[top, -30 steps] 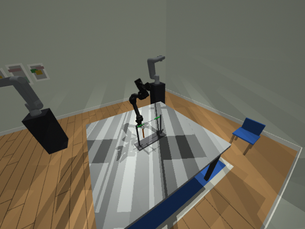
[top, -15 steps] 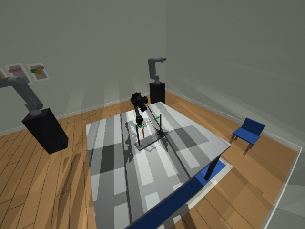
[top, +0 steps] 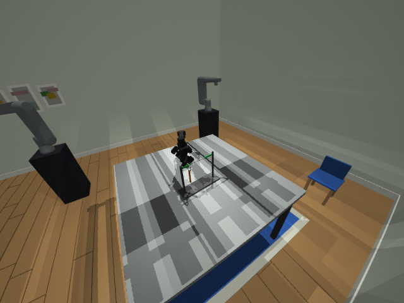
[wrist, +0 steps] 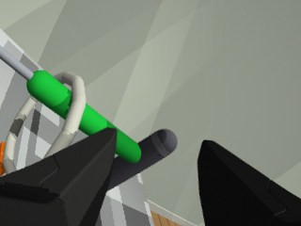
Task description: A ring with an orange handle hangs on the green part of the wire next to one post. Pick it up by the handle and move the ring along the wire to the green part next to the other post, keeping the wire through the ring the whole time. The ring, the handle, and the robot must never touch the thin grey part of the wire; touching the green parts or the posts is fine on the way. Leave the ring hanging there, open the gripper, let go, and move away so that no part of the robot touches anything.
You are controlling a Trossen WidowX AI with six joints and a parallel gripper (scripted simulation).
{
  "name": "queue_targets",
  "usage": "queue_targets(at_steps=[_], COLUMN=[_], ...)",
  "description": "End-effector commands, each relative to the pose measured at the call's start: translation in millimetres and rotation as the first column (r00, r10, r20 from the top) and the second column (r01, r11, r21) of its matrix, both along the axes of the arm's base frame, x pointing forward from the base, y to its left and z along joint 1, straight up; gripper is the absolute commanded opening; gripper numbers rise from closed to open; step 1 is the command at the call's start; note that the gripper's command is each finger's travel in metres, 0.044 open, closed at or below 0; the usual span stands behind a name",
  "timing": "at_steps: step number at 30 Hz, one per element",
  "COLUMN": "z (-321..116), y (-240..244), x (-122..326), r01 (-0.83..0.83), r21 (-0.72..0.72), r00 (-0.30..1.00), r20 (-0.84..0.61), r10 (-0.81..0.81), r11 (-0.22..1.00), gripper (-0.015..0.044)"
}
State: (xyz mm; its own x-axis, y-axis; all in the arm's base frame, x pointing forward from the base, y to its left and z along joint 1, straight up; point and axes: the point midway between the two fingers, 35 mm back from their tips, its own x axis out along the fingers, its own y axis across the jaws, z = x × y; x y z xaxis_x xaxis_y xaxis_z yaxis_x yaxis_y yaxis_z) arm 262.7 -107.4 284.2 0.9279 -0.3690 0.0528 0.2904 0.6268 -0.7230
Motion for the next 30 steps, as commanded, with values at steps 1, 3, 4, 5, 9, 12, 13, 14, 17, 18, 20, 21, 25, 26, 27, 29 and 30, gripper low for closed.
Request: queue_targets(at_steps=[1,3,4,5,9,12,13,14,17,18,20,21,25,26,27,29,30], z=[-60,-87,-99,-112,-163,-192,-194,-194,-194,-194,-194,-193,-186,-185,-183,-180,-179], y=[-2,-2,-2,-1,6,10,11,11,11,11,11,11,11,11,11,11,11], x=[-13,-20,-25,-30,-50,-61,-61,-61,-61,-61,-61,-60,-53,-51,-49,-46,-44], r01=[-0.006,0.003,0.008,0.014,0.048,0.074,0.076,0.076,0.076,0.076,0.074,0.068,0.02,0.008,-0.005,-0.03,-0.042], r21=[0.177,0.261,0.3,0.343,0.512,0.607,0.613,0.613,0.613,0.613,0.614,0.617,0.639,0.645,0.65,0.66,0.665], r00=[0.997,0.994,0.993,0.991,0.985,0.982,0.982,0.982,0.982,0.982,0.982,0.982,0.985,0.985,0.985,0.984,0.983], r20=[-0.074,-0.103,-0.115,-0.127,-0.166,-0.183,-0.184,-0.184,-0.184,-0.184,-0.183,-0.179,-0.147,-0.138,-0.13,-0.113,-0.104], r10=[0.019,0.025,0.028,0.032,0.044,0.048,0.049,0.049,0.049,0.049,0.05,0.056,0.096,0.107,0.117,0.138,0.149], r11=[0.984,0.965,0.954,0.939,0.857,0.791,0.786,0.786,0.786,0.786,0.786,0.784,0.769,0.764,0.76,0.751,0.746], gripper=[0.016,0.016,0.016,0.016,0.016,0.016,0.016,0.016,0.016,0.016,0.016,0.016,0.016,0.016,0.016,0.016,0.016])
